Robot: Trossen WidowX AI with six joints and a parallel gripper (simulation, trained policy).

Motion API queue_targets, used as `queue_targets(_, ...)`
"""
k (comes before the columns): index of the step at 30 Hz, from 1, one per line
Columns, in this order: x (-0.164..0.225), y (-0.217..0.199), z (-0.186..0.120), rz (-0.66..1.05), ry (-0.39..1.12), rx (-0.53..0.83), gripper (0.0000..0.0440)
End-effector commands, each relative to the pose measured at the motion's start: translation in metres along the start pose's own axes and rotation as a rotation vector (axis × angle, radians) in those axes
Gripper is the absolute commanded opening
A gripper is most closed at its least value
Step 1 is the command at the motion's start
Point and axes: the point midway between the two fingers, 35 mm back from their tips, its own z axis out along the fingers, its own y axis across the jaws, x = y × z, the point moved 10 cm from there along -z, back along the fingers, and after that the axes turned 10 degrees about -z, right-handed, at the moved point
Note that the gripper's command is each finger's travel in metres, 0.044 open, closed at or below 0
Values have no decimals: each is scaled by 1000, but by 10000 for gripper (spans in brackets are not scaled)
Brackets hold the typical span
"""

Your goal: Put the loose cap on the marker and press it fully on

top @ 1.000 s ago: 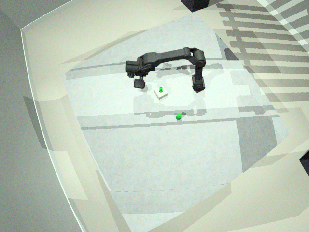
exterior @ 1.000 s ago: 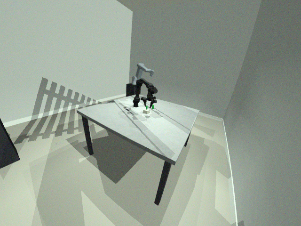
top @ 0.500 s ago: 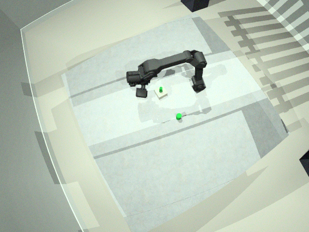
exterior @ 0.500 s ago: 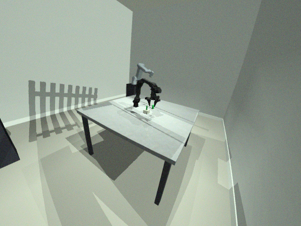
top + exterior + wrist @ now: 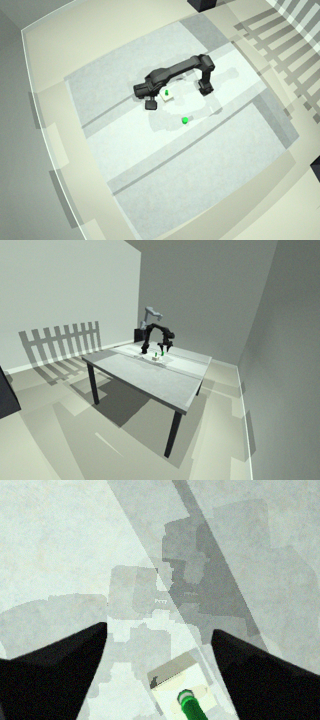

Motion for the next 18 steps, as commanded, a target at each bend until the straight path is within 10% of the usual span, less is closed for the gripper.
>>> queue_targets(1, 2, 11, -4, -1, 10, -22, 323)
queue_targets(18, 23, 59, -13, -44, 100, -97, 326)
